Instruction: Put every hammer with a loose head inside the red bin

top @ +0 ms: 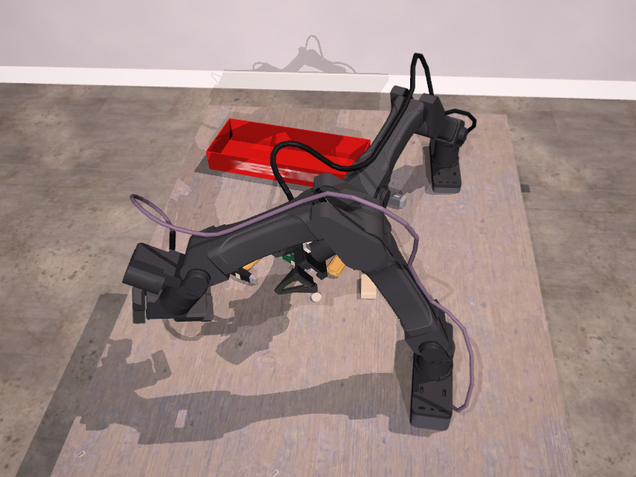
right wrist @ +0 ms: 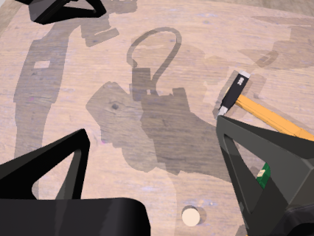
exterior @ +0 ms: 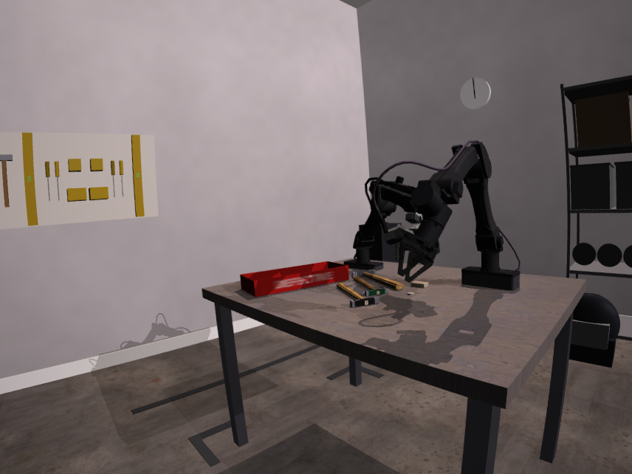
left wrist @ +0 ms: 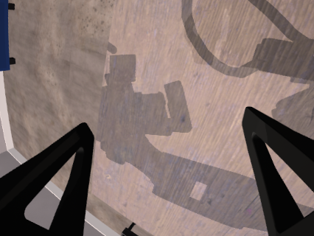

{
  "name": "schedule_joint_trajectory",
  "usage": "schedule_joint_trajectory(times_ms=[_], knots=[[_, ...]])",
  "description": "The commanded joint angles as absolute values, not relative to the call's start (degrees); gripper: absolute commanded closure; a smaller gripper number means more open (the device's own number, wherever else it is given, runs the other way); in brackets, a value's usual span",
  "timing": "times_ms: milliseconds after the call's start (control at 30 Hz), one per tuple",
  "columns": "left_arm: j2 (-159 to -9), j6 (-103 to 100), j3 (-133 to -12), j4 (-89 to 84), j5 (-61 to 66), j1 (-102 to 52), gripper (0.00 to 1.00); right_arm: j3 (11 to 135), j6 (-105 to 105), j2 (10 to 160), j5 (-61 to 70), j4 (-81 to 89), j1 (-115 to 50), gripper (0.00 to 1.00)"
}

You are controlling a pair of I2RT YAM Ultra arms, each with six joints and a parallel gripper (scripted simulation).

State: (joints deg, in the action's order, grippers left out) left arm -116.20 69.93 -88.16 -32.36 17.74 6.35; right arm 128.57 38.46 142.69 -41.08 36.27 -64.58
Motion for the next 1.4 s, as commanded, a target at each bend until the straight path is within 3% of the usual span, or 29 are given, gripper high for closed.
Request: schedule_joint_trajectory(times_ms=[0, 567, 700, 733, 933, 1033, 1100, 1167, 1200, 1367], knots=[[-115.2, 69.8, -88.9, -32.5, 18.3, 6.4, 0.00, 129.3, 38.4, 141.6, -41.8, 36.5, -64.6, 0.00], [-115.6, 69.9, -88.5, -32.2, 17.8, 6.4, 0.00, 128.9, 38.5, 142.0, -41.2, 36.1, -64.6, 0.00], [-115.6, 69.9, -88.5, -32.2, 17.8, 6.4, 0.00, 127.3, 35.5, 140.9, -38.2, 41.2, -63.9, 0.45], [-115.6, 69.9, -88.5, -32.2, 17.8, 6.4, 0.00, 126.4, 34.0, 140.3, -36.8, 43.6, -63.6, 0.53], [-115.6, 69.9, -88.5, -32.2, 17.8, 6.4, 0.00, 119.9, 27.3, 136.2, -30.8, 54.7, -61.0, 0.53], [-115.9, 68.7, -88.6, -33.3, 18.8, 5.8, 0.34, 116.2, 23.3, 133.7, -27.4, 60.1, -59.5, 0.53], [-115.9, 68.7, -88.6, -33.3, 18.8, 5.8, 0.34, 116.2, 23.3, 133.7, -27.4, 60.1, -59.5, 0.53], [-116.3, 66.2, -89.3, -34.5, 20.4, 5.2, 0.57, 113.3, 19.7, 132.0, -24.8, 64.0, -58.3, 0.53], [-116.5, 64.8, -89.5, -35.2, 21.3, 4.7, 0.62, 111.8, 18.0, 131.0, -23.4, 65.8, -57.6, 0.53], [-117.5, 54.4, -90.4, -40.7, 26.5, 0.3, 0.62, 103.5, 10.8, 125.8, -18.8, 70.3, -54.3, 0.53]])
